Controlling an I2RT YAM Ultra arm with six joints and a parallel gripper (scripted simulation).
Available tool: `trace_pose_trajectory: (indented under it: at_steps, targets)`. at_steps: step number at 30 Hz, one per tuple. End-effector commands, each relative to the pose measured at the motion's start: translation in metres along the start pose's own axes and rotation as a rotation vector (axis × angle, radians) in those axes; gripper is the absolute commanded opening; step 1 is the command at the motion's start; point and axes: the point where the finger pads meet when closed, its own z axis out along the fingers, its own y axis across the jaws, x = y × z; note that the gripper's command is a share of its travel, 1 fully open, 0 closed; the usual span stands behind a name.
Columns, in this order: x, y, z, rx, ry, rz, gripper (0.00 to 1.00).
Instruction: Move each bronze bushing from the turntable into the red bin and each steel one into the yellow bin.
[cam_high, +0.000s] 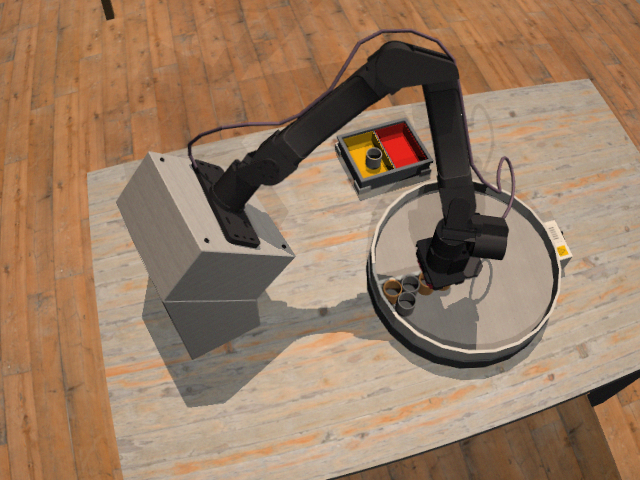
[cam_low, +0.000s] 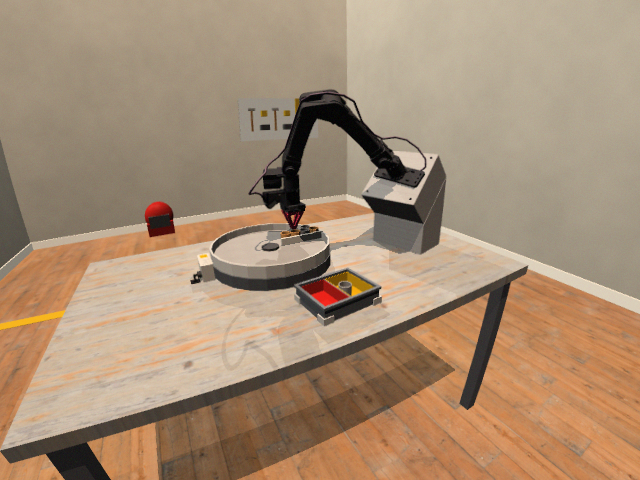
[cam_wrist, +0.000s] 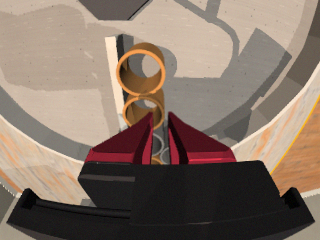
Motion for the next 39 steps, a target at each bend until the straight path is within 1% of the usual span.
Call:
trace_pose_trajectory:
  at_steps: [1,12,15,19,39]
  targets:
    - [-0.012,-0.004,-0.010,0.024,-0.028,-0.009,0.14]
    - [-0.009,-0.003,-0.009,0.023,-0.026,-0.008,0.14]
    - [-0.001,0.000,-0.006,0.018,-0.015,-0.003,0.14]
    - [-0.008,-0.001,-0.008,0.020,-0.024,-0.010,0.14]
    - [-0.007,0.000,-0.008,0.019,-0.022,-0.009,0.14]
